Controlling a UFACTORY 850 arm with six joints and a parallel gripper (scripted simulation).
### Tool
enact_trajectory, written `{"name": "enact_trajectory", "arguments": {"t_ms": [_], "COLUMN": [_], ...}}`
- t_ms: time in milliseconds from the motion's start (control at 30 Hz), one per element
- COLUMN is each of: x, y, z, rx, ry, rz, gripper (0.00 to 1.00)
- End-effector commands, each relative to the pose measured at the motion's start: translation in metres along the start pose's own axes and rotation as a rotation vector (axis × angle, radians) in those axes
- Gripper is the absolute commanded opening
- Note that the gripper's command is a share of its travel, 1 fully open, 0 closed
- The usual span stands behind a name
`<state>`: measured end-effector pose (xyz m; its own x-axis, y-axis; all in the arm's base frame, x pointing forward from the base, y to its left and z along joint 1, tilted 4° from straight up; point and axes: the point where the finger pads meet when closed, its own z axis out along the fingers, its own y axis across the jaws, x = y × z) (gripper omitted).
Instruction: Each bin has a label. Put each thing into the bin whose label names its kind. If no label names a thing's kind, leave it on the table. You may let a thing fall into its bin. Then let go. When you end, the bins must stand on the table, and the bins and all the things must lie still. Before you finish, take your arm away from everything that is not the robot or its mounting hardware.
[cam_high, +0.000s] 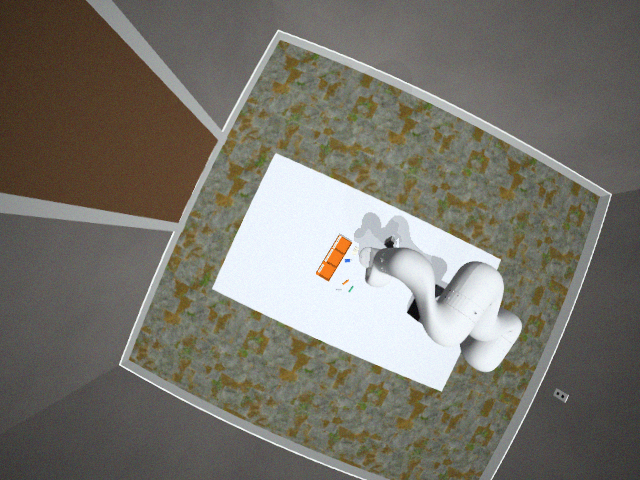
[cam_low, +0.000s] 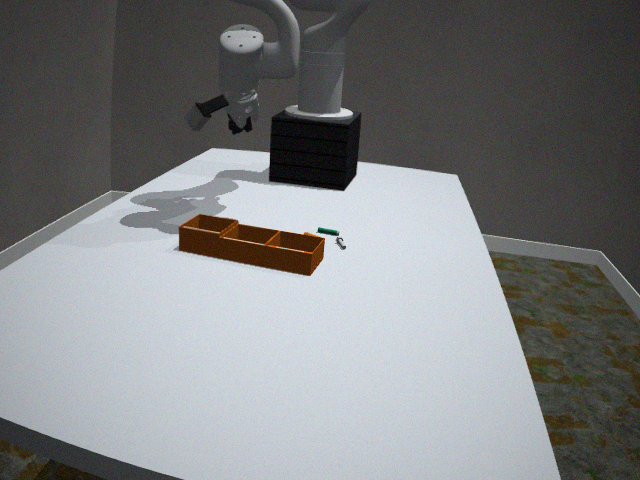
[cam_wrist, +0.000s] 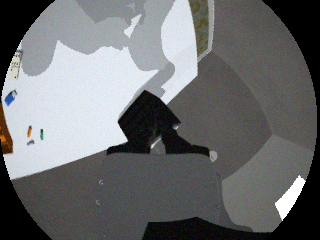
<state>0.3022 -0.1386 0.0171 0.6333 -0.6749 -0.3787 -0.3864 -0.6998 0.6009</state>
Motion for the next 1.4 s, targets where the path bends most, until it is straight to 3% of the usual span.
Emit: {"name": "enact_trajectory", "arguments": {"t_ms": [0,67,133,200,267,333,400,467,533,633,700,767,833,900,967,1033,1100,1200,1267,1333,1367], "x": [0.001,0.001,0.001,0.001,0.002,0.002,0.003,0.003,0.004,0.004,0.005,0.005,0.005,0.005,0.005,0.005,0.005,0.005,0.005,0.005,0.004], "y": [-0.019,-0.019,-0.032,-0.036,-0.048,-0.052,-0.064,-0.068,-0.079,-0.083,-0.093,-0.097,-0.107,-0.111,-0.119,-0.123,-0.131,-0.134,-0.141,-0.144,-0.147], "z": [-0.014,-0.014,-0.024,-0.027,-0.039,-0.042,-0.054,-0.059,-0.071,-0.076,-0.089,-0.094,-0.108,-0.113,-0.128,-0.134,-0.149,-0.155,-0.17,-0.177,-0.185], "rx": [0.075,0.075,0.139,0.139,0.2,0.2,0.256,0.257,0.309,0.309,0.356,0.357,0.399,0.4,0.437,0.437,0.469,0.469,0.495,0.495,0.505], "ry": [0.034,0.034,0.077,0.077,0.126,0.127,0.181,0.182,0.242,0.242,0.308,0.308,0.379,0.379,0.454,0.455,0.534,0.535,0.617,0.618,0.661], "rz": [-0.067,-0.067,-0.131,-0.131,-0.194,-0.194,-0.255,-0.256,-0.316,-0.317,-0.376,-0.377,-0.434,-0.434,-0.49,-0.49,-0.543,-0.544,-0.594,-0.595,-0.618], "gripper": [0.07,0.07,0.07,0.07,0.07,0.07,0.07,0.07,0.07,0.07,0.07,0.07,0.07,0.07,0.07,0.07,0.07,0.07,0.07,0.07,0.07]}}
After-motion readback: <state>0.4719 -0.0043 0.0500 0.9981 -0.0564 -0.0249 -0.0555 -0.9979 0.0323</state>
